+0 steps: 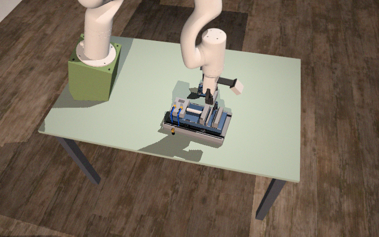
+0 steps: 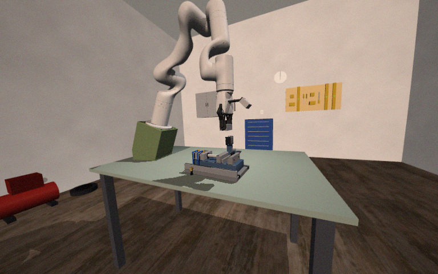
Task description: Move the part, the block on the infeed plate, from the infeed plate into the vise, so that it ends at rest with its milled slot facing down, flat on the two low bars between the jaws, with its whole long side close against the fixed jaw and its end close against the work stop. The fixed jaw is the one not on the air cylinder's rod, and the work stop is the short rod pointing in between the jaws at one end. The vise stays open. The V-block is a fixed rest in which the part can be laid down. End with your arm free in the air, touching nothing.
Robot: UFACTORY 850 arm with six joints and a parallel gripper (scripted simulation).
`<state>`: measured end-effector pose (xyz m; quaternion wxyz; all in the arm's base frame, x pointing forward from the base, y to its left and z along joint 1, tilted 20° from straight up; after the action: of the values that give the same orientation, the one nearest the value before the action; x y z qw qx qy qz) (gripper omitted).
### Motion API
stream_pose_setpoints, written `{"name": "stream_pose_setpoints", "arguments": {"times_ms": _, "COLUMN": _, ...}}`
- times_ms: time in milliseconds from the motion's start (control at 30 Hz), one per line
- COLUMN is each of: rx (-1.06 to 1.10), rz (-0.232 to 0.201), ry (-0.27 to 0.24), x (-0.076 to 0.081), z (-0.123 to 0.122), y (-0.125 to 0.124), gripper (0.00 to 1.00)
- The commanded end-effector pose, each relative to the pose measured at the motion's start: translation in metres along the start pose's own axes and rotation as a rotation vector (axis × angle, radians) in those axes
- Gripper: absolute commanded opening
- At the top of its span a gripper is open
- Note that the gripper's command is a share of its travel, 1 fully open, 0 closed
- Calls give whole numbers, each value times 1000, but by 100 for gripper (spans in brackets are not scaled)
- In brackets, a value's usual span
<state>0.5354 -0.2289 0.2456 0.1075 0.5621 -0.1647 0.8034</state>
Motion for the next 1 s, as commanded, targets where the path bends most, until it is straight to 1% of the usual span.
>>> {"name": "stream_pose_setpoints", "arguments": {"times_ms": 0, "rx": 0, "rz": 1, "ry": 2, "x": 0, "z": 1, "y": 0, "gripper": 0}}
{"name": "stream_pose_setpoints", "arguments": {"times_ms": 200, "rx": 1, "rz": 4, "ry": 3, "x": -3, "z": 1, "y": 0, "gripper": 0}}
{"name": "stream_pose_setpoints", "arguments": {"times_ms": 400, "rx": 1, "rz": 4, "ry": 3, "x": -13, "z": 1, "y": 0, "gripper": 0}}
{"name": "stream_pose_setpoints", "arguments": {"times_ms": 467, "rx": 1, "rz": 4, "ry": 3, "x": -13, "z": 1, "y": 0, "gripper": 0}}
{"name": "stream_pose_setpoints", "arguments": {"times_ms": 967, "rx": 1, "rz": 4, "ry": 3, "x": -45, "z": 1, "y": 0, "gripper": 0}}
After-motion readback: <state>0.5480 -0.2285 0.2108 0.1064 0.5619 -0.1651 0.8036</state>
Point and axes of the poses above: the point where the finger pads meet when closed, its own x axis back along the fingers, its own y axis across the jaws, z = x × y, the point moved 5 cm from there along x, back along the fingers, and after that the axes turned 10 degrees about -x, right-handed, at the moved point
